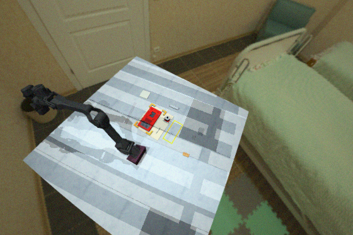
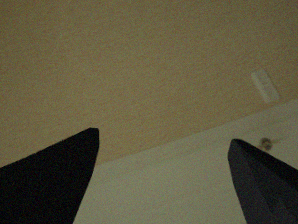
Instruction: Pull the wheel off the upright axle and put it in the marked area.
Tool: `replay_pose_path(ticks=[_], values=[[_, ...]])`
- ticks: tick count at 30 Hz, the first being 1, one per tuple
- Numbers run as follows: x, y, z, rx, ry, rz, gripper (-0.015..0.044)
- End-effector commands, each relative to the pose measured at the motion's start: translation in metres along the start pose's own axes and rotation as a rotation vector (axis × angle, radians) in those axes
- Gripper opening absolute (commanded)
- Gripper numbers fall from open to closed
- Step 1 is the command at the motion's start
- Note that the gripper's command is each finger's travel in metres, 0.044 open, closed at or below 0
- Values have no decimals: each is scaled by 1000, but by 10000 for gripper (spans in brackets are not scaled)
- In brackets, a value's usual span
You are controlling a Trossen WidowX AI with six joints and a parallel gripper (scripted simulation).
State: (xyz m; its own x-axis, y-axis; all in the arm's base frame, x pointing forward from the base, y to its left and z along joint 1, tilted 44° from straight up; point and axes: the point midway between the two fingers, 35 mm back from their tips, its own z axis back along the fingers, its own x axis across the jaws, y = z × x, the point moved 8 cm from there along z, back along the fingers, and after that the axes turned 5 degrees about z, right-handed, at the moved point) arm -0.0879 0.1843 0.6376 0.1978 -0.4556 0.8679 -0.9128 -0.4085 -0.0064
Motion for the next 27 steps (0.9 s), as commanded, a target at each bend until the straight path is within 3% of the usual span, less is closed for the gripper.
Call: replay_pose_path(ticks=[1, 15, 27], values=[[-31, -23, -15, -63, 113, 157, 300], [-108, -126, -25, -219, 474, 586, 300], [-154, -229, 14, -333, 807, 747, 300]])
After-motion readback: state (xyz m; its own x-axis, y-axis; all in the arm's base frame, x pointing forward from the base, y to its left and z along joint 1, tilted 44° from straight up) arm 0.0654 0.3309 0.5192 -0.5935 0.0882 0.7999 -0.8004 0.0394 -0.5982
